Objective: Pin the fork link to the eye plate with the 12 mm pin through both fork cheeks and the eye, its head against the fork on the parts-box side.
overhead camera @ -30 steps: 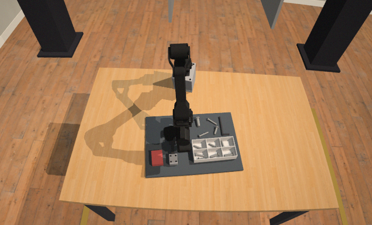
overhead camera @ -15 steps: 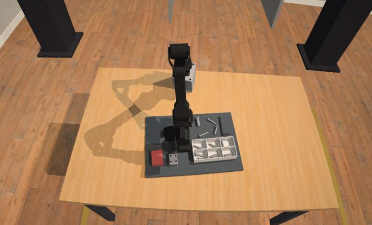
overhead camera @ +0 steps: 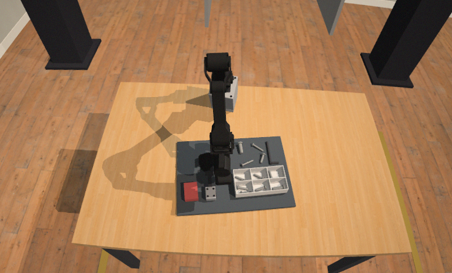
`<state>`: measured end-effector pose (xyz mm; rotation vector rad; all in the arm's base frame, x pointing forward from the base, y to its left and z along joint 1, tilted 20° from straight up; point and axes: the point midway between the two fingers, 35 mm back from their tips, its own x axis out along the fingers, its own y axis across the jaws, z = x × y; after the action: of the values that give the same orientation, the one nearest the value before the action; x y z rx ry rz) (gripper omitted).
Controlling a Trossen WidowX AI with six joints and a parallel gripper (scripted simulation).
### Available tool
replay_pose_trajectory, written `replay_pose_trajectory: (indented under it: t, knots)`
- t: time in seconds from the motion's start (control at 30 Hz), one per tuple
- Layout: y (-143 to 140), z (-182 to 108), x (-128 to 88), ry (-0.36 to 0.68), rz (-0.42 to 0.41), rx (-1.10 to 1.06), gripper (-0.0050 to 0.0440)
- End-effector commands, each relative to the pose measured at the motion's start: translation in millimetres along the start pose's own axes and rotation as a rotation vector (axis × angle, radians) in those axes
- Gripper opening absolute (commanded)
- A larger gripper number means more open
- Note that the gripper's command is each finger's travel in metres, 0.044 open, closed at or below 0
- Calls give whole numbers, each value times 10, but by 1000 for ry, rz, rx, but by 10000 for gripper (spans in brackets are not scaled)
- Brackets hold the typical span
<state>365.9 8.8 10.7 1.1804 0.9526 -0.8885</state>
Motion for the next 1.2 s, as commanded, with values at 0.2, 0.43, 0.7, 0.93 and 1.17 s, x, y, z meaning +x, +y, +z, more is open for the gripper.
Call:
replay_pose_trajectory:
  t: [0.2,0.43,0.7,0.93,1.17]
  knots:
    - [67,102,-88,-25,27,14,-50]
    - [67,104,-88,-25,27,15,-50]
    - [59,134,-82,-34,25,35,-50]
    - [59,155,-81,-35,25,33,-50]
    - [62,175,-81,-35,25,28,-50]
